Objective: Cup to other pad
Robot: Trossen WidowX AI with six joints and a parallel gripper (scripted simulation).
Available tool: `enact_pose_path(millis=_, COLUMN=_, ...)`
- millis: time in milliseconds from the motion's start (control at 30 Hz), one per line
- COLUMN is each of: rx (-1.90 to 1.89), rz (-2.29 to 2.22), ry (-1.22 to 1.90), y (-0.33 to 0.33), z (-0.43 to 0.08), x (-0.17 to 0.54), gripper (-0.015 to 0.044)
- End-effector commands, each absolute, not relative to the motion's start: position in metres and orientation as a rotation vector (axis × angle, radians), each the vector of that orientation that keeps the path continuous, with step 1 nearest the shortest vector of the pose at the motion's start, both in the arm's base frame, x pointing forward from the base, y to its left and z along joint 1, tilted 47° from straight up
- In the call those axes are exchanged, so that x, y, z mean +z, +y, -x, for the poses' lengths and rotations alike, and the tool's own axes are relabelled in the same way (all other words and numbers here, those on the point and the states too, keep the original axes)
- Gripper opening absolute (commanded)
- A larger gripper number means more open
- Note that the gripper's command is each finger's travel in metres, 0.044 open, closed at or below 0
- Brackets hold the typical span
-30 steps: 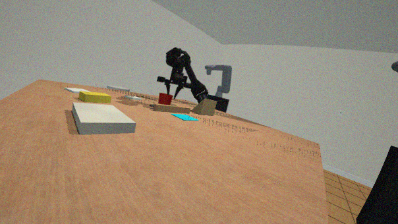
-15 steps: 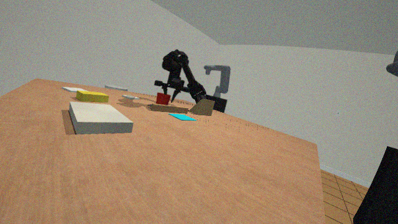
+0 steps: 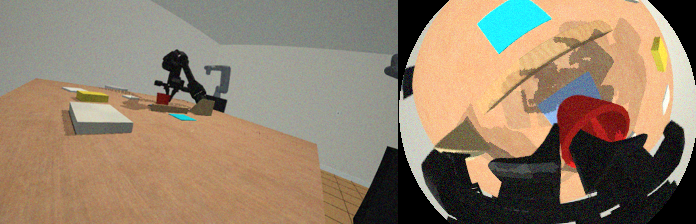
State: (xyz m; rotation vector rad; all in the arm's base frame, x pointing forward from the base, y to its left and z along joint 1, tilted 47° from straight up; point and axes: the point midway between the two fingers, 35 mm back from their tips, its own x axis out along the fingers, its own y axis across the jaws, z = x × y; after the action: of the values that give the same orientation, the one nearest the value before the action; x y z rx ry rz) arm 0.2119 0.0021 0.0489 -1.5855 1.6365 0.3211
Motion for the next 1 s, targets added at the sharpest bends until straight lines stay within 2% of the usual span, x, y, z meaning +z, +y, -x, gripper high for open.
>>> enact_pose_path(millis=0, rx=0.321, rz=1.584, ry=1.637, y=0.003, z=-0.212, x=0.049, gripper=0.0)
enact_pose_path(millis=633, rx=0.326, rz=1.589, ry=1.638, y=0.041, z=-0.203, x=0.086, gripper=0.0)
enact_pose_path(millis=967, rx=0.326, rz=1.596, ry=1.644, y=0.04, z=-0.201, x=0.086, gripper=0.0)
